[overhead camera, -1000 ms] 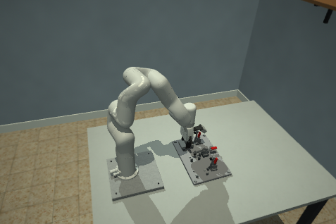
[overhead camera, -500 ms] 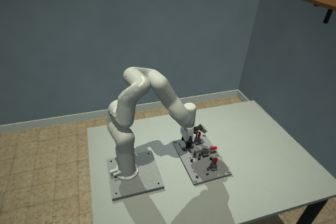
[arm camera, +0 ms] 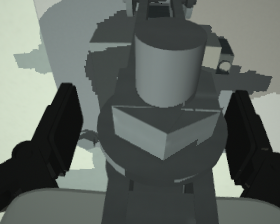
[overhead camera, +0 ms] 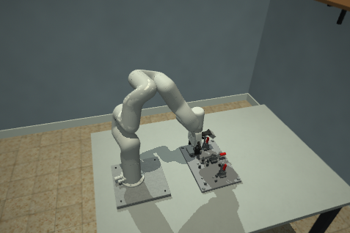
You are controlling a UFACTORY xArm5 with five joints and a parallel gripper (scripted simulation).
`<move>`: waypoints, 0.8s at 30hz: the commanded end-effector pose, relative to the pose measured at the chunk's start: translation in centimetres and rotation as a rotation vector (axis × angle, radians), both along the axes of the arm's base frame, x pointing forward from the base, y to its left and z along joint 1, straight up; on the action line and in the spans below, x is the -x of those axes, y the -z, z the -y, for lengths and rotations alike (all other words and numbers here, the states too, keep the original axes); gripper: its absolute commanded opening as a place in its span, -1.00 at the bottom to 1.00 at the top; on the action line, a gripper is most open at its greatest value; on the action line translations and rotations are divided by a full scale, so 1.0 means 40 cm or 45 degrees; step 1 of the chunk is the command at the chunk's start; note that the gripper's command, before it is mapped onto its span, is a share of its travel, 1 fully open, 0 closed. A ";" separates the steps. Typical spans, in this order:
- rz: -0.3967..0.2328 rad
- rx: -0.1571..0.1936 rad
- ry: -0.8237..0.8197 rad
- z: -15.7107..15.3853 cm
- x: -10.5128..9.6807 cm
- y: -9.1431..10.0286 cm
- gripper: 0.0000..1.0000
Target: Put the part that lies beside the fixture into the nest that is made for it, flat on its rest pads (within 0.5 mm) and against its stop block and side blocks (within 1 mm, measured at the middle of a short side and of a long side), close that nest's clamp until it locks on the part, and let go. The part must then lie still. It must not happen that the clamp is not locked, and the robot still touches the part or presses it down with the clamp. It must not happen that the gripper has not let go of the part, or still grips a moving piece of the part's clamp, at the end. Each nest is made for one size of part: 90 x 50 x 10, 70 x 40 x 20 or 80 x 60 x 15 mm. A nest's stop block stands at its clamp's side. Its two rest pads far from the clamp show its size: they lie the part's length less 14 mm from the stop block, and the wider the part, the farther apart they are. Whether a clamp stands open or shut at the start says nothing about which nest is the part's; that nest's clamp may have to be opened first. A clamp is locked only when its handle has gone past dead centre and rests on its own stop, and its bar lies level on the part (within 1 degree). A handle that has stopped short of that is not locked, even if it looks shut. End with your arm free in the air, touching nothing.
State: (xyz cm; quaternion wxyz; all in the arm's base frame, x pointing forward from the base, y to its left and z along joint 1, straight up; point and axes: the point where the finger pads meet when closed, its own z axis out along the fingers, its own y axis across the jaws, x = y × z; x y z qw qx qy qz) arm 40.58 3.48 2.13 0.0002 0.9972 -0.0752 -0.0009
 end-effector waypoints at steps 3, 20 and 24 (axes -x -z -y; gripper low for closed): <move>0.004 0.000 0.000 0.000 -0.003 -0.003 1.00; 0.004 0.000 0.000 0.000 -0.003 -0.004 1.00; 0.004 0.000 0.000 0.000 -0.003 -0.011 1.00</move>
